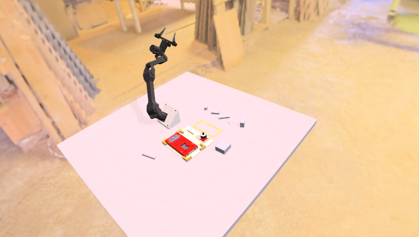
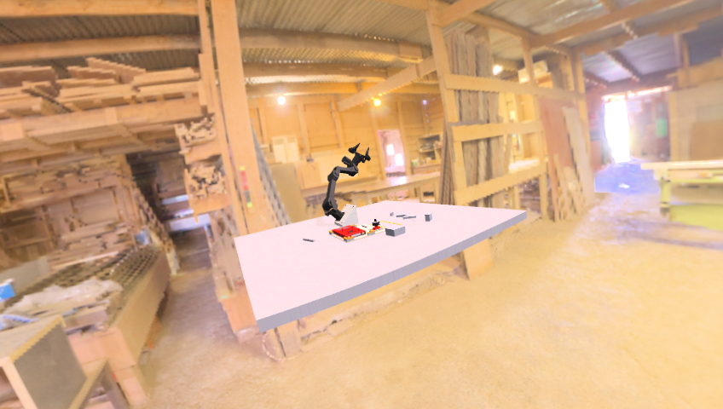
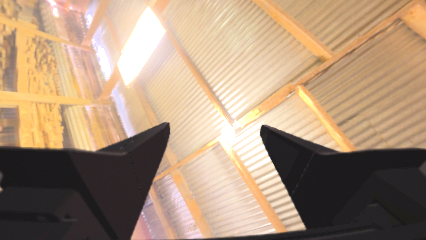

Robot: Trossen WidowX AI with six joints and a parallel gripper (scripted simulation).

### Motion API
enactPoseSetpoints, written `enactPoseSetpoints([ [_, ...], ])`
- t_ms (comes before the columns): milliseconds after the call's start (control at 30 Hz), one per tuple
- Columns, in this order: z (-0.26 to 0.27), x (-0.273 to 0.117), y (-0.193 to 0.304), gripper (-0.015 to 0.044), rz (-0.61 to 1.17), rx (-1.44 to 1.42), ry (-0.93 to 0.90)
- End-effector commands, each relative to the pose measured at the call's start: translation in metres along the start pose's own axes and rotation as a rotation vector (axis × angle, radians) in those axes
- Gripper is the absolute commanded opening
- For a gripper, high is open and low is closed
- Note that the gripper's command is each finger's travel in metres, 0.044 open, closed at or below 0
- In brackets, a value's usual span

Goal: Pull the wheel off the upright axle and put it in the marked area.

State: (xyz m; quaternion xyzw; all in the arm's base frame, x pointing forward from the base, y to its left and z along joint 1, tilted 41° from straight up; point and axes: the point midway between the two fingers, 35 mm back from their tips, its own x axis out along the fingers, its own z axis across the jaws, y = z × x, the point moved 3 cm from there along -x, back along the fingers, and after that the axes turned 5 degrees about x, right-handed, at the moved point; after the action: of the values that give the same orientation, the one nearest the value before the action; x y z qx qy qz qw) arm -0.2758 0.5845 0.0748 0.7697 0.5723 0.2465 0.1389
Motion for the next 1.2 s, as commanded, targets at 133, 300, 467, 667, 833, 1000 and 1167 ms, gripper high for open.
enactPoseSetpoints([
  [133, 0.024, 0.025, 0.020, 0.0300, 0.013, 0.099, -0.071],
  [300, 0.060, 0.056, 0.054, 0.0300, 0.050, 0.247, -0.175],
  [467, 0.089, 0.075, 0.081, 0.0300, 0.070, 0.408, -0.255],
  [667, 0.134, 0.097, 0.129, 0.0300, 0.173, 0.593, -0.375],
  [833, 0.171, 0.109, 0.172, 0.0300, 0.287, 0.750, -0.464],
  [1000, 0.208, 0.112, 0.218, 0.0300, 0.426, 0.908, -0.539],
  [1167, 0.243, 0.109, 0.264, 0.0300, 0.588, 1.064, -0.596],
])
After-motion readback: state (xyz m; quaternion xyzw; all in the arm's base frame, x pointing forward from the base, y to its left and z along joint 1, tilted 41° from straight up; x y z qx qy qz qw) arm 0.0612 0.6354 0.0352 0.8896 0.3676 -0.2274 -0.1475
